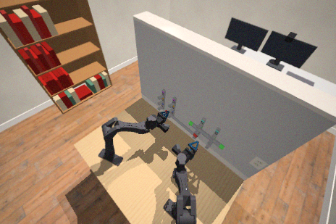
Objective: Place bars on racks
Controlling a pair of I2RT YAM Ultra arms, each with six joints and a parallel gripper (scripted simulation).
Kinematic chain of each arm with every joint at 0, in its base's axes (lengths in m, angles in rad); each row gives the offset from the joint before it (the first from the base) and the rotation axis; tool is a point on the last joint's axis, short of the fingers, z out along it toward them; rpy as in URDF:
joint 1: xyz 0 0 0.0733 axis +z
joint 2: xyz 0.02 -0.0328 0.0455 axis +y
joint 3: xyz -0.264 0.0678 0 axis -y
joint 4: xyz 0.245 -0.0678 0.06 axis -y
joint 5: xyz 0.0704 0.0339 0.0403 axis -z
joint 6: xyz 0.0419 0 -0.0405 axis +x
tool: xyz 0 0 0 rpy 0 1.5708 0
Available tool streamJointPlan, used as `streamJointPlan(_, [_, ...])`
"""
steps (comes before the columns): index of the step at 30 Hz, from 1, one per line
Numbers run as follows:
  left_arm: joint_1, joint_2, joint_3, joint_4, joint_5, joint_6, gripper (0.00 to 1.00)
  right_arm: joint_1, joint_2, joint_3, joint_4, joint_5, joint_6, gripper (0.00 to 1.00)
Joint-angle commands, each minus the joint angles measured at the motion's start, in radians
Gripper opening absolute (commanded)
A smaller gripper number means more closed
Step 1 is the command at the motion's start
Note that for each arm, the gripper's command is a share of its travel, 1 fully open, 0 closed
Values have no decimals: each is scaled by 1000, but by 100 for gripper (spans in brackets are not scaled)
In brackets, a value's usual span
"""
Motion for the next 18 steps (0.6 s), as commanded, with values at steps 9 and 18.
streamJointPlan(9, [-9, -10, 39, 29, -10, -17, 0, 10, -28, -3, -9, 6, 4, 100])
streamJointPlan(18, [-11, -9, 36, 33, -12, -17, 0, 10, -28, -3, -9, 6, 4, 100])
